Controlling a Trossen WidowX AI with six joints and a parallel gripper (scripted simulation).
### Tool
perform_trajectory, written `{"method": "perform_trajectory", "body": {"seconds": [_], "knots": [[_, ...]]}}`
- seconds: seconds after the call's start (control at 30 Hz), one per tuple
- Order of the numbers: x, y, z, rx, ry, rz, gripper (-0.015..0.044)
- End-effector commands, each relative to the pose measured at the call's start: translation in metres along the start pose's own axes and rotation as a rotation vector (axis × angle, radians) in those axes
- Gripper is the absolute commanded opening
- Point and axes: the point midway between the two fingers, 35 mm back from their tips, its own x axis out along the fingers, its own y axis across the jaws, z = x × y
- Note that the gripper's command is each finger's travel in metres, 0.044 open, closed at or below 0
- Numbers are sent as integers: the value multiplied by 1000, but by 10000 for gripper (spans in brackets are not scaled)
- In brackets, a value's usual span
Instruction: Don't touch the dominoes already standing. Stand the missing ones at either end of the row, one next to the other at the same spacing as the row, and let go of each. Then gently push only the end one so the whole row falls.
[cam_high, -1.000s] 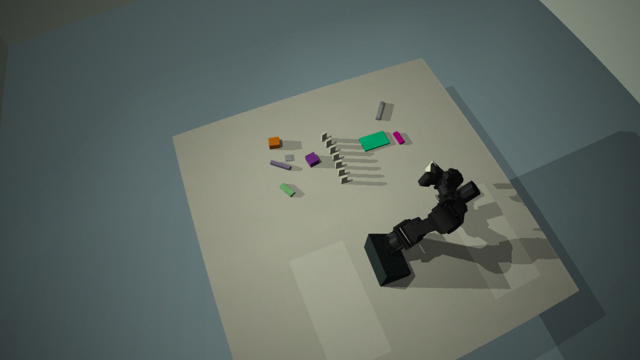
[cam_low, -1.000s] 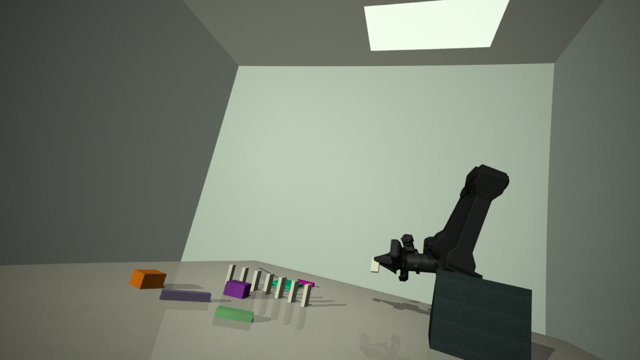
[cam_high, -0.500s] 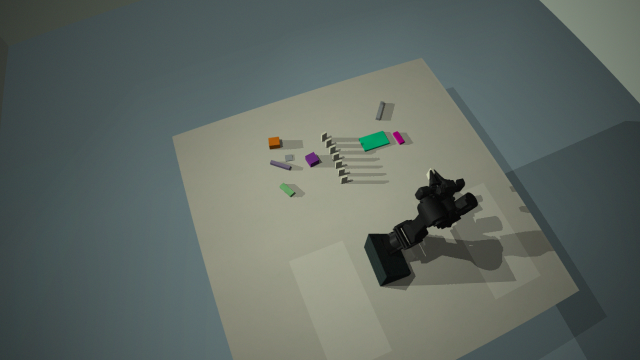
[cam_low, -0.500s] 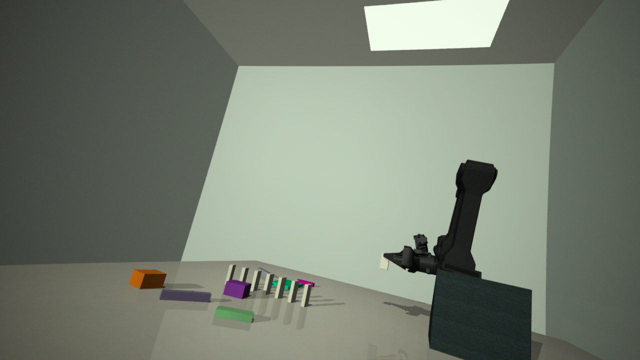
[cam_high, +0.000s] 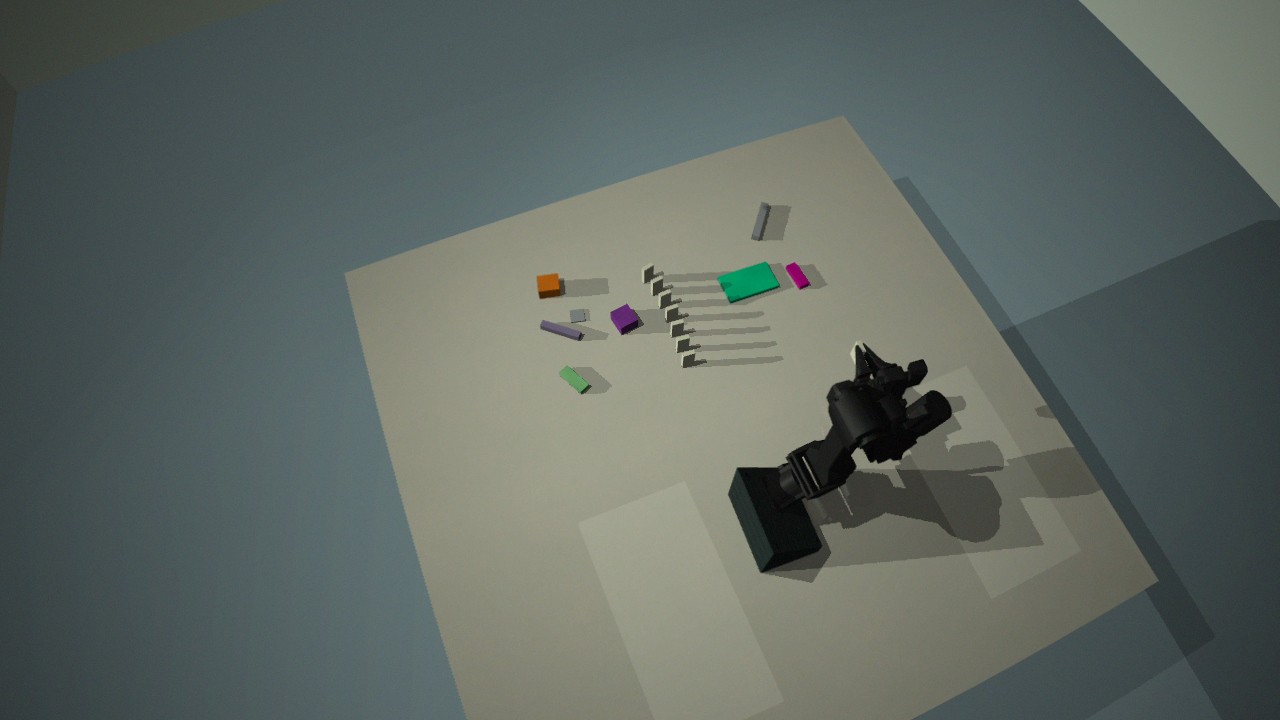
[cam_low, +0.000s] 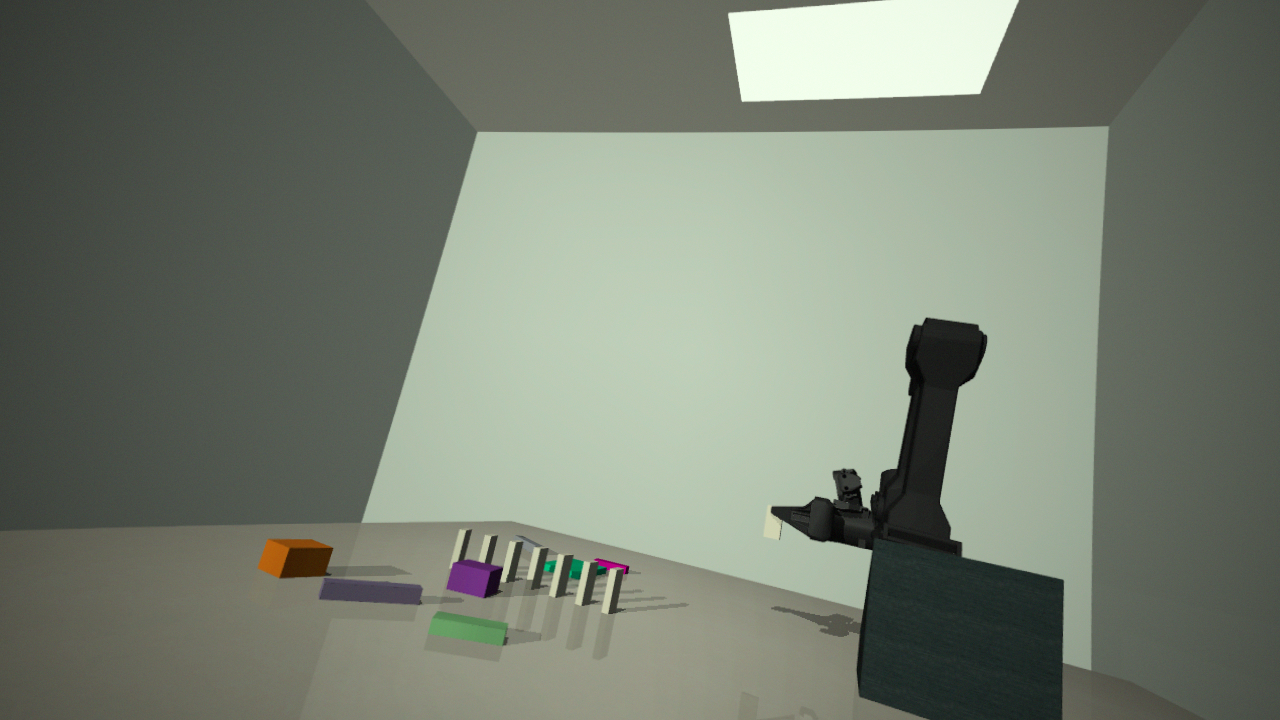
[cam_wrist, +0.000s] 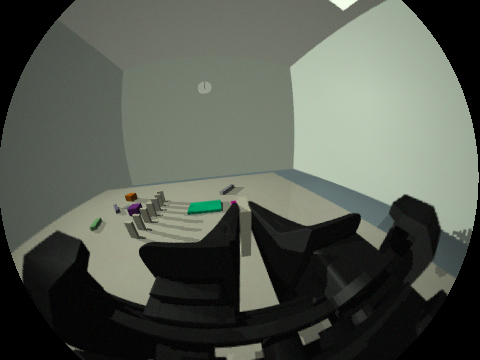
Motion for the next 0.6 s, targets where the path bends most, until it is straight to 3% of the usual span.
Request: {"method": "perform_trajectory", "body": {"seconds": [0.0,0.57], "knots": [[0,2,-1,-4,-2,5,25],[1,-4,-16,-1,2,7,25]]}}
